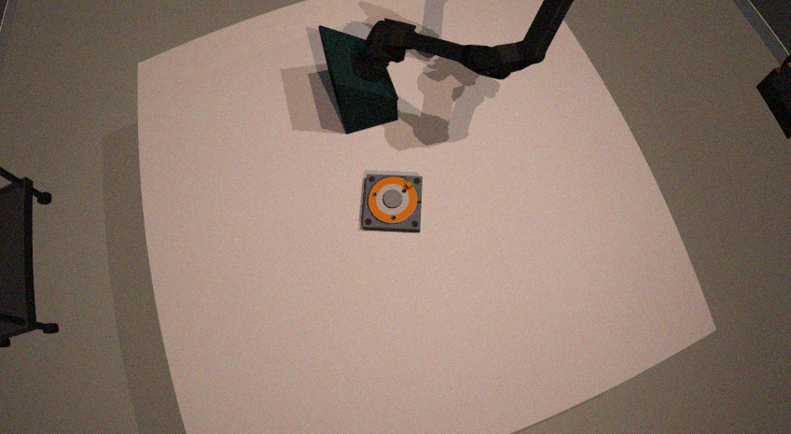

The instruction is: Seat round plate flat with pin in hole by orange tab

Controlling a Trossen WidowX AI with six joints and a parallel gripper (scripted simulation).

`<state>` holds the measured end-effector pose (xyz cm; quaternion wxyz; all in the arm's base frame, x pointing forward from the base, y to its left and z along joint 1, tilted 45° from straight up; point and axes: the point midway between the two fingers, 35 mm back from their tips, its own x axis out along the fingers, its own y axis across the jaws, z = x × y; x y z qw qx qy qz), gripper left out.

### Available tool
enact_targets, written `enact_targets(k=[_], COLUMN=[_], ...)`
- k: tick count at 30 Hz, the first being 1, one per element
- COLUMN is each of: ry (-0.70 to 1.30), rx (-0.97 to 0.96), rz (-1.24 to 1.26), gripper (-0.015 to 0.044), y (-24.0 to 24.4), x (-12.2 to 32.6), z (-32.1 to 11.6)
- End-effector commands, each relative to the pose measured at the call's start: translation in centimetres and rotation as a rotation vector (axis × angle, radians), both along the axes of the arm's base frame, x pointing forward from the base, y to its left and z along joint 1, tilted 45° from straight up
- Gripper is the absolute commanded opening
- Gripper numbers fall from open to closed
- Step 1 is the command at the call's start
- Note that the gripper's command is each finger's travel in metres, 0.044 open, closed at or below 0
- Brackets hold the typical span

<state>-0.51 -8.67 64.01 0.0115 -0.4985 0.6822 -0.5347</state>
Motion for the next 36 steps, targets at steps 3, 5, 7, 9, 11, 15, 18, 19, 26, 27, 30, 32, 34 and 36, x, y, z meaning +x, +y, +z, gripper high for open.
enact_targets(k=[3,5,7,9,11,15,18,19,26,27,30,32,34,36], ry=[-0.083,-0.199,-0.319,-0.389,-0.47,-0.712,-0.802,-0.849,-1.138,-1.19,-1.344,-1.41,-1.441,-1.52], rx=[0.001,0.012,0.036,0.054,0.079,0.182,0.233,0.262,0.468,0.485,0.649,0.736,0.779,0.904], rz=[0.096,0.218,0.334,0.399,0.473,0.679,0.751,0.788,0.973,0.983,1.045,1.065,1.072,1.083], gripper=[0.0321,0.0269,0.0216,0.0164,0.0111,0.0006,0.0,0.0,0.0,0.0,0.0,0.0,0.0,0.0], y=[-0.7,-2.2,-4.2,-5.6,-7.3,-12.8,-14.9,-16.0,-21.7,-22.1,-24.3,-24.9,-25.1,-25.3], x=[-1.3,-3.2,-5.1,-6.0,-6.8,-7.4,-7.0,-6.6,-2.0,-1.3,2.7,4.9,6.0,9.1], z=[-0.8,-2.1,-3.6,-4.6,-5.8,-10.1,-12.0,-13.0,-19.4,-20.1,-24.4,-26.4,-27.4,-30.2])
